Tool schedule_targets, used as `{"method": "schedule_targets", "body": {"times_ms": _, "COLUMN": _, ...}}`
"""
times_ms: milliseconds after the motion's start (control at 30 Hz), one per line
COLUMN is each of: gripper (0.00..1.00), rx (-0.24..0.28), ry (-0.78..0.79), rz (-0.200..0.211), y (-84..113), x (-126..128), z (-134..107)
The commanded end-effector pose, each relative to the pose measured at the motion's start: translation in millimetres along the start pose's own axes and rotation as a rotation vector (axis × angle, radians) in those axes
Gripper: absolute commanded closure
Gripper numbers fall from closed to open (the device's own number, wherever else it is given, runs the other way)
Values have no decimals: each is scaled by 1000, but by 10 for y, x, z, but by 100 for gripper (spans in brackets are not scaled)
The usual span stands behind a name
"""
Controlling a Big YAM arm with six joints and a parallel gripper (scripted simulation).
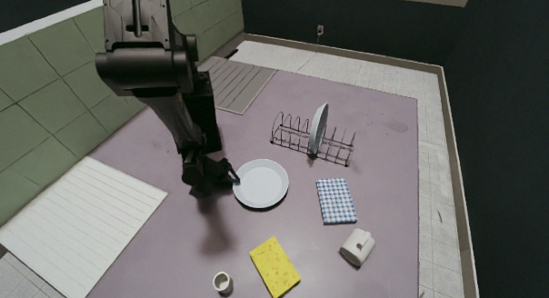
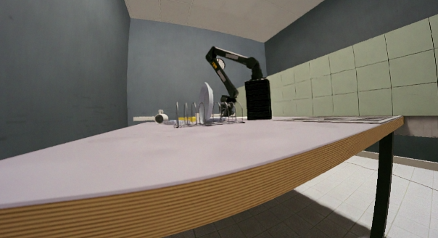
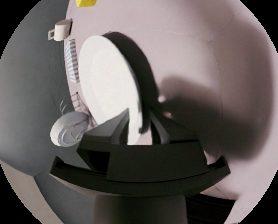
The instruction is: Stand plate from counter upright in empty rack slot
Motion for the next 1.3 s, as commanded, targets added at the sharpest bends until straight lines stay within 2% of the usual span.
{"method": "schedule_targets", "body": {"times_ms": 0, "gripper": 74, "rx": -3, "ry": 5, "rz": 2, "y": -27, "x": -8, "z": -1}}
{"method": "schedule_targets", "body": {"times_ms": 400, "gripper": 74, "rx": -3, "ry": 5, "rz": 2, "y": -27, "x": -8, "z": -1}}
{"method": "schedule_targets", "body": {"times_ms": 433, "gripper": 100, "rx": -3, "ry": 5, "rz": 2, "y": -27, "x": -8, "z": -1}}
{"method": "schedule_targets", "body": {"times_ms": 1267, "gripper": 100, "rx": -2, "ry": 3, "rz": -1, "y": -27, "x": -11, "z": -3}}
Point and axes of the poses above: the point where the finger pads meet when closed, its own y axis back along the fingers, its own x axis across the jaws, z = x × y, the point moved 9 cm from there along y, back along the fingers, and after that the axes turned 9 degrees about -y, right-handed, at the moved point
